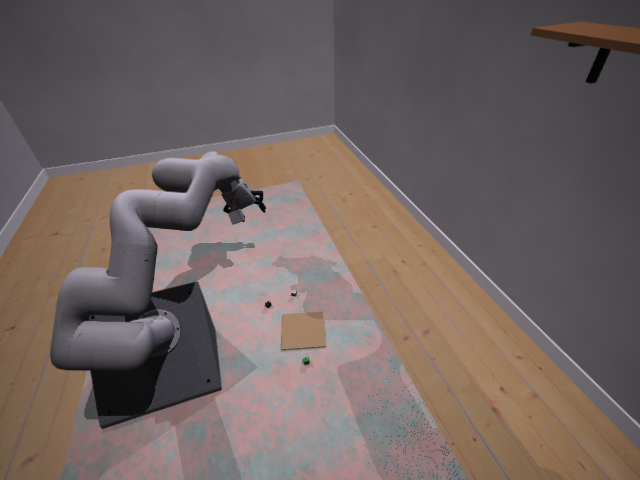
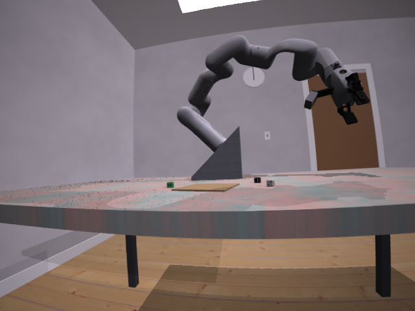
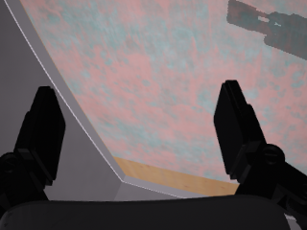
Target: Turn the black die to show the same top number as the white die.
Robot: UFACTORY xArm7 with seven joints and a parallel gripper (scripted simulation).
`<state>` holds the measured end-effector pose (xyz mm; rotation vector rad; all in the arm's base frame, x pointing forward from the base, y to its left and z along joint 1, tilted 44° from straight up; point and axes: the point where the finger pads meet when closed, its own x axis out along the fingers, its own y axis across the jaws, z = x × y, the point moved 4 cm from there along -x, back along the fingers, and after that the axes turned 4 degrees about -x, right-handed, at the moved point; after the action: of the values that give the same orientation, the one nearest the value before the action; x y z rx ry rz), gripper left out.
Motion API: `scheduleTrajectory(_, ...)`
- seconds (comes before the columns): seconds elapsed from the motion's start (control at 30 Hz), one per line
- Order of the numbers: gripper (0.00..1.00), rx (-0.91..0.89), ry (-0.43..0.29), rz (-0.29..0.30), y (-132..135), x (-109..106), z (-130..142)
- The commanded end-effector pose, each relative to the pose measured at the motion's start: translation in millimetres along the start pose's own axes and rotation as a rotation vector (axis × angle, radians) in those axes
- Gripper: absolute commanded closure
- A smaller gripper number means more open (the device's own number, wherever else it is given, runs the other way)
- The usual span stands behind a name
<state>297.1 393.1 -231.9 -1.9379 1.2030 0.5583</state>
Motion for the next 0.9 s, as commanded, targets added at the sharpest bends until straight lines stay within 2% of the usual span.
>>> scheduleTrajectory(0.0, 0.00, 0.112, 0.022, -0.057, -37, -6, -28)
scheduleTrajectory(0.03, 0.00, 0.184, 0.040, -0.085, -59, -9, -47)
scheduleTrajectory(0.13, 0.00, 0.203, 0.044, -0.092, -65, -9, -51)
scheduleTrajectory(0.17, 0.00, 0.295, 0.064, -0.122, -91, -13, -76)
scheduleTrajectory(0.27, 0.00, 0.308, 0.066, -0.126, -94, -14, -80)
scheduleTrajectory(0.3, 0.00, 0.397, 0.083, -0.151, -117, -18, -104)
scheduleTrajectory(0.4, 0.00, 0.428, 0.088, -0.158, -124, -19, -113)
scheduleTrajectory(0.43, 0.00, 0.513, 0.102, -0.177, -143, -23, -137)
scheduleTrajectory(0.5, 0.00, 0.559, 0.109, -0.186, -152, -25, -150)
scheduleTrajectory(0.57, 0.00, 0.559, 0.109, -0.186, -152, -25, -150)
scheduleTrajectory(0.6, 0.00, 0.665, 0.124, -0.202, -172, -30, -181)
scheduleTrajectory(0.77, 0.00, 0.701, 0.128, -0.206, -177, -31, -192)
scheduleTrajectory(0.8, 0.00, 0.822, 0.144, -0.217, -194, -35, -228)
scheduleTrajectory(0.87, 0.00, 0.850, 0.148, -0.219, -198, -36, -236)
